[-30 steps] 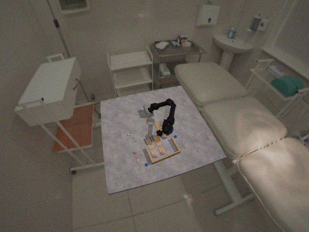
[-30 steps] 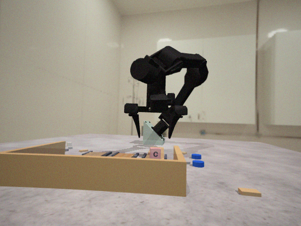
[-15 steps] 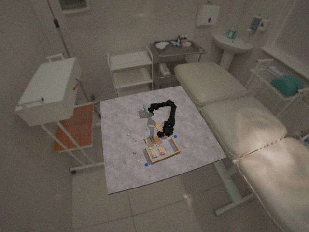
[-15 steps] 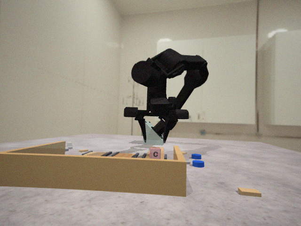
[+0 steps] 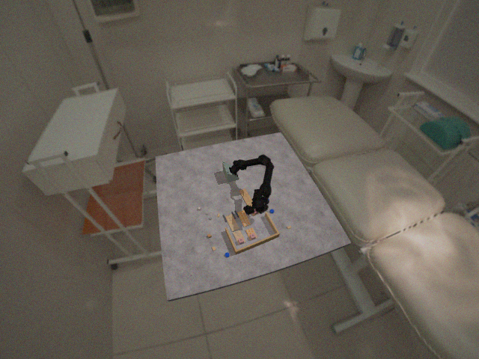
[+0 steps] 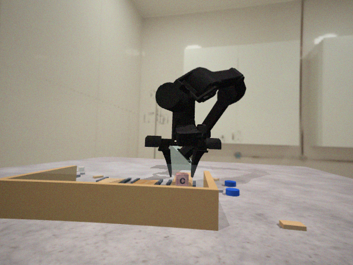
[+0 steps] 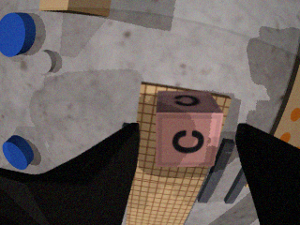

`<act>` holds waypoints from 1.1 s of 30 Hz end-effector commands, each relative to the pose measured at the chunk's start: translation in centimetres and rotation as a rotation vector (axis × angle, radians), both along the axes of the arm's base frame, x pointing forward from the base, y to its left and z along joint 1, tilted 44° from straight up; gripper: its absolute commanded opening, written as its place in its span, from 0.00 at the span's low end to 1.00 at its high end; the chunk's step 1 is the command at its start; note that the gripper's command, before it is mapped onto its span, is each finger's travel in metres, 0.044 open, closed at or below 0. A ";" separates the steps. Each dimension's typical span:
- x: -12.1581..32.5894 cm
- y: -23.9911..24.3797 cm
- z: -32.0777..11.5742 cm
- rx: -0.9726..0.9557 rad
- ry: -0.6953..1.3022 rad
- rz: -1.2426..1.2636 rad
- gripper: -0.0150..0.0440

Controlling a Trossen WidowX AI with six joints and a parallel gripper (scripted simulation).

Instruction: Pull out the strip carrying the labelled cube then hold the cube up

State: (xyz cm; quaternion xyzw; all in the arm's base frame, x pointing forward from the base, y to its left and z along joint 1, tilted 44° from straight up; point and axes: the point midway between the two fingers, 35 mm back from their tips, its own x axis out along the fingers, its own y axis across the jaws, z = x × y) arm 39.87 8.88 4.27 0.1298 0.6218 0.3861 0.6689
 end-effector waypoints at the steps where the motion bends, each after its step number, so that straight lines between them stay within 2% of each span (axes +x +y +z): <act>1: -0.1 0.6 -0.5 0.005 0.003 -0.003 0.68; 10: -0.3 1.2 -1.2 0.006 0.003 -0.003 0.68; 14: -0.2 1.0 -1.0 0.001 0.001 0.001 0.50; 22: -0.2 1.0 -1.0 0.001 0.001 0.001 0.41; 26: -0.5 0.8 -0.9 0.001 0.002 0.001 0.25; 33: -3.3 -1.6 0.4 0.001 0.004 -0.001 0.25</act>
